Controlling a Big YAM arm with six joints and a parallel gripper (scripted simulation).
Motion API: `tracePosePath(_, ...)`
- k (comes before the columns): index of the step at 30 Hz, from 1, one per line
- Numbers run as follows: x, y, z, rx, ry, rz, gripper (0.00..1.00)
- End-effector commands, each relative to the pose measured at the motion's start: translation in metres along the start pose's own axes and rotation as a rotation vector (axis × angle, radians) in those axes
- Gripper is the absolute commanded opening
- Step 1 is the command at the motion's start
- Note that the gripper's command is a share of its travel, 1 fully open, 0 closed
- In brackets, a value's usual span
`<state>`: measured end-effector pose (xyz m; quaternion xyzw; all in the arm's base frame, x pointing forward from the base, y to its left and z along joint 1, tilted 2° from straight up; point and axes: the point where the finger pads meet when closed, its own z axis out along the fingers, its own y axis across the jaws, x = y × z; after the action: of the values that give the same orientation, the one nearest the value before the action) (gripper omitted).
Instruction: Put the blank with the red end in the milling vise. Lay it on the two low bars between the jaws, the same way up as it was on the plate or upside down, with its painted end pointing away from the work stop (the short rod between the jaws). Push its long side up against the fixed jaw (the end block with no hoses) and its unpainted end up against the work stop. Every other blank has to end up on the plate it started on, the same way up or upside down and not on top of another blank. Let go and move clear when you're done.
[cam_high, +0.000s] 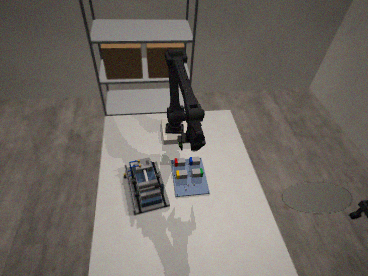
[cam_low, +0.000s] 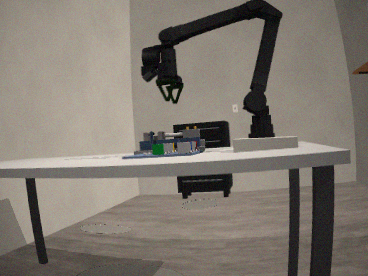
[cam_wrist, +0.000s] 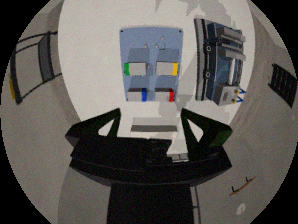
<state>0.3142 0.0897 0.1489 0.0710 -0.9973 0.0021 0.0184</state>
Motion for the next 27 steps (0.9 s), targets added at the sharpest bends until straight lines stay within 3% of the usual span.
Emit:
tracePosePath(1,-0.012,0.003,-0.012,-0.006,-0.043,-0.019,1.00)
tracePosePath(5,-0.002,-0.005,-0.005,-0.003,-0.034,-0.083,1.00)
tracePosePath(10,0.006,-0.012,-0.001,-0.002,-0.034,-0.328,1.00)
tracePosePath(11,-0.003,-0.011,-0.011,0.000,-0.060,-0.328,1.00)
tracePosePath(12,0.008,-0.014,0.000,0.000,-0.034,-0.395,1.00)
tracePosePath(14,0.008,-0.014,0.000,0.000,-0.034,-0.395,1.00)
tracePosePath(18,0.015,-0.021,0.004,0.004,-0.034,-0.621,1.00)
tracePosePath(20,-0.004,-0.019,-0.012,0.013,-0.072,-0.621,1.00)
tracePosePath(21,0.017,-0.023,0.005,0.006,-0.034,-0.702,1.00)
tracePosePath(25,0.022,-0.028,0.008,0.009,-0.033,-0.865,1.00)
tracePosePath(26,0.020,-0.027,0.006,0.011,-0.039,-0.865,1.00)
tracePosePath(27,0.002,-0.026,-0.012,0.028,-0.081,-0.865,1.00)
